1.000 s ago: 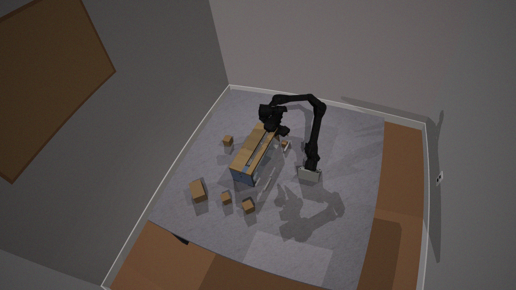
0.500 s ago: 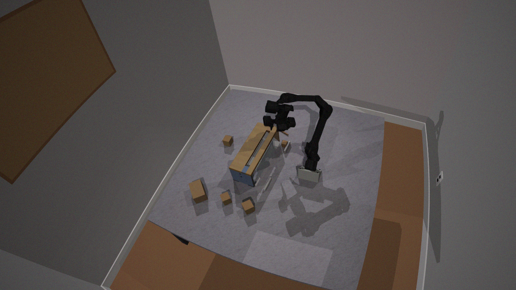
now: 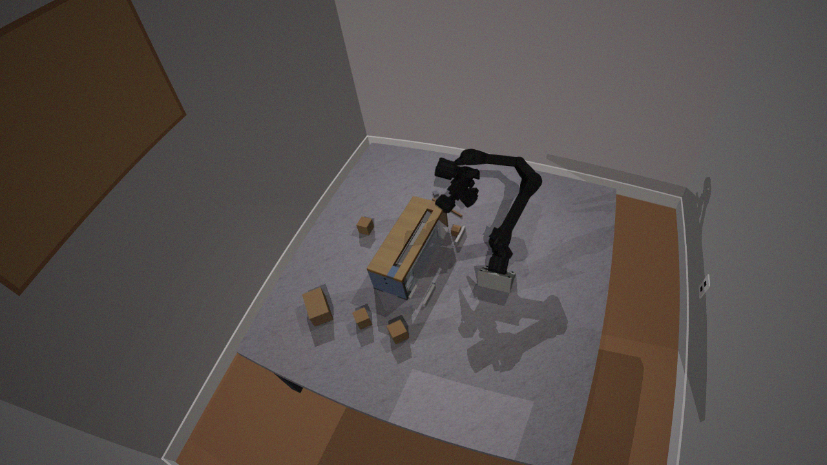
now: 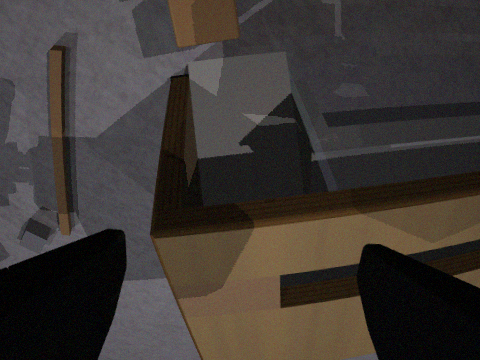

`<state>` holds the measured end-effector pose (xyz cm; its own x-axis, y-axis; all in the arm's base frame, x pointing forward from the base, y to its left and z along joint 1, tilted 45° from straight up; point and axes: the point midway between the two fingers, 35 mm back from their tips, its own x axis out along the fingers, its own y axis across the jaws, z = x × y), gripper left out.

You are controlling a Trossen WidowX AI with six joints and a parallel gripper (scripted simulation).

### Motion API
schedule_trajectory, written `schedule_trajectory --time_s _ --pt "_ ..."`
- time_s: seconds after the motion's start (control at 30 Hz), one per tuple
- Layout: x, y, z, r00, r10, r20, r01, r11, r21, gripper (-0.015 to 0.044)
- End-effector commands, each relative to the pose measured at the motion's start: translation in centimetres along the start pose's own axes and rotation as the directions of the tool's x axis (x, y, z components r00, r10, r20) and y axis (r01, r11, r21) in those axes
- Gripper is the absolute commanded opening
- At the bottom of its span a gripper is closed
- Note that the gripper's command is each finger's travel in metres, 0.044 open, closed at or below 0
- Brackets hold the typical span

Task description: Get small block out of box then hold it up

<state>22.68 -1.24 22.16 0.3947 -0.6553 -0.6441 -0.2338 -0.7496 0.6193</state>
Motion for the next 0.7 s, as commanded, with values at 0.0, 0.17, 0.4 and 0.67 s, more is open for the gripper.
schedule_trajectory --time_s 0.0,0.17,0.4,0.67 --pt "0.1 0.7 0.4 1.0 0.017 -0.015 -0.019 0.983 -0.183 0.0285" --pt "0.1 0.7 0.4 1.0 0.017 -0.015 -0.019 0.983 -0.183 0.0285" --pt "0.9 0.8 0.7 1.0 0.014 -0.009 -0.011 0.954 0.298 0.0285" --pt "2.2 0.8 1.3 1.0 0.007 -0.002 -0.001 0.387 0.922 0.0285"
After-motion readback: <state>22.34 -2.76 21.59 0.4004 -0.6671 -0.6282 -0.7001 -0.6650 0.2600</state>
